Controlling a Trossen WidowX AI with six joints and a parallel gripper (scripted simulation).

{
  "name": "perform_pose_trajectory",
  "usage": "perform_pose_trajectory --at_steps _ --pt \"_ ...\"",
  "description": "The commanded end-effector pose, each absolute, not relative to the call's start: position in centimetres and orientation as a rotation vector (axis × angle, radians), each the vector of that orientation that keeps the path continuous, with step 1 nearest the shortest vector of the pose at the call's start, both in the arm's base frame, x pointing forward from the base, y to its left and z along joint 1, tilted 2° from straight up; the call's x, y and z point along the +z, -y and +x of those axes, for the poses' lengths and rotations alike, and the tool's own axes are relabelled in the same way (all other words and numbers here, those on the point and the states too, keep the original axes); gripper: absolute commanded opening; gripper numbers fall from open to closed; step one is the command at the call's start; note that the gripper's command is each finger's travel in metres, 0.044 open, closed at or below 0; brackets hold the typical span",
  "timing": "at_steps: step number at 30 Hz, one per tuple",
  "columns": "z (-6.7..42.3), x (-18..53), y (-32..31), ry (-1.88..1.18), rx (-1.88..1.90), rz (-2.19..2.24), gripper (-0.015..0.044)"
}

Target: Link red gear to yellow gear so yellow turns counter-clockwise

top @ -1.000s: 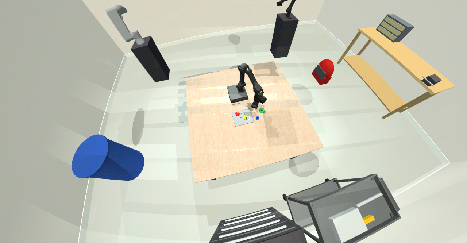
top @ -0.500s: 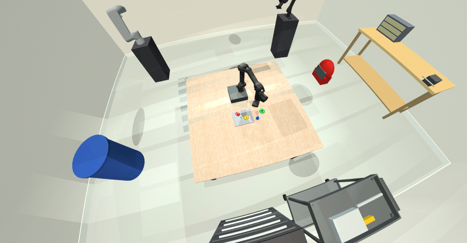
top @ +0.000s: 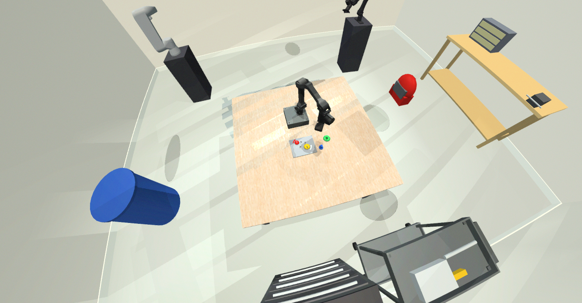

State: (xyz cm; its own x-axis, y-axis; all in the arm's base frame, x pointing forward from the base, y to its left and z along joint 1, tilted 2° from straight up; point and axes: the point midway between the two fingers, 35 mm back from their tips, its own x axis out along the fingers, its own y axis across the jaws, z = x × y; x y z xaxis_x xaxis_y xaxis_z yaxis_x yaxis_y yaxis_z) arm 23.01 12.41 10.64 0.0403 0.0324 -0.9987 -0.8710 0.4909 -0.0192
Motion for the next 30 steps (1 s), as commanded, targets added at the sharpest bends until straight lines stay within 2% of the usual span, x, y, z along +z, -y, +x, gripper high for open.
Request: perform_pose_trajectory --at_steps 1,14,30 --pt "23.1 11.9 -12.4 -1.342 0.826 -0.820 0.0000" --pt "22.5 14.7 -11.9 -1.349 0.835 -0.831 0.0000" --pt "24.1 13.5 -9.9 -1.350 0.833 -0.833 0.0000"
